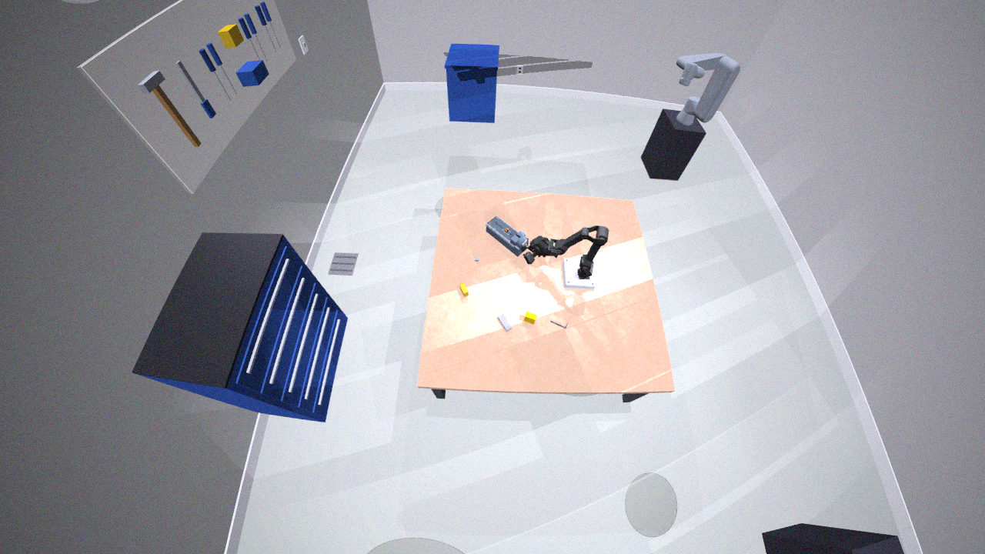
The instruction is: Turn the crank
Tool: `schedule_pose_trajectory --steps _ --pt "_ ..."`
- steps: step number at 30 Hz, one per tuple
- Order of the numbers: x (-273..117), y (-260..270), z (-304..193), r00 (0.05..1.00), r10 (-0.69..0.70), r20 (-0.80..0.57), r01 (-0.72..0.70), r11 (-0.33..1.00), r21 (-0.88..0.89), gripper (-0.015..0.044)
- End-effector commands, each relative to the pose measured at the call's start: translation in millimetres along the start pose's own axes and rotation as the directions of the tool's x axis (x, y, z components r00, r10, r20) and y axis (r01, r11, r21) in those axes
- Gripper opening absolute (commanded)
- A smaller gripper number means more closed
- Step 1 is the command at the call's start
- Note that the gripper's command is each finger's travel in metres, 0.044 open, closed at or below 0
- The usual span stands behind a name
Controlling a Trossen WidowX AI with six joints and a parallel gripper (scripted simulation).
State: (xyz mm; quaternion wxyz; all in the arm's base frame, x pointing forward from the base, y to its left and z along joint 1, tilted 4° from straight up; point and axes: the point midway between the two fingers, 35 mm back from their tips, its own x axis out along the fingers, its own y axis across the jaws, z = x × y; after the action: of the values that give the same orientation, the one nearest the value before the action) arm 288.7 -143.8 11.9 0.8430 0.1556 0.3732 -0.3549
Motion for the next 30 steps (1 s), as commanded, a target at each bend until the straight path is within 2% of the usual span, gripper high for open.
schedule_pose_trajectory --steps 1,17,30 --pt "1.4 -0.6 -1.4 1.0 -0.004 0.003 0.004 1.0 0.005 0.0414" --pt "1.4 -0.6 -1.4 1.0 -0.004 0.003 0.004 1.0 0.005 0.0" --pt "1.7 0.1 -2.4 1.0 -0.004 0.003 0.004 1.0 0.005 0.0"
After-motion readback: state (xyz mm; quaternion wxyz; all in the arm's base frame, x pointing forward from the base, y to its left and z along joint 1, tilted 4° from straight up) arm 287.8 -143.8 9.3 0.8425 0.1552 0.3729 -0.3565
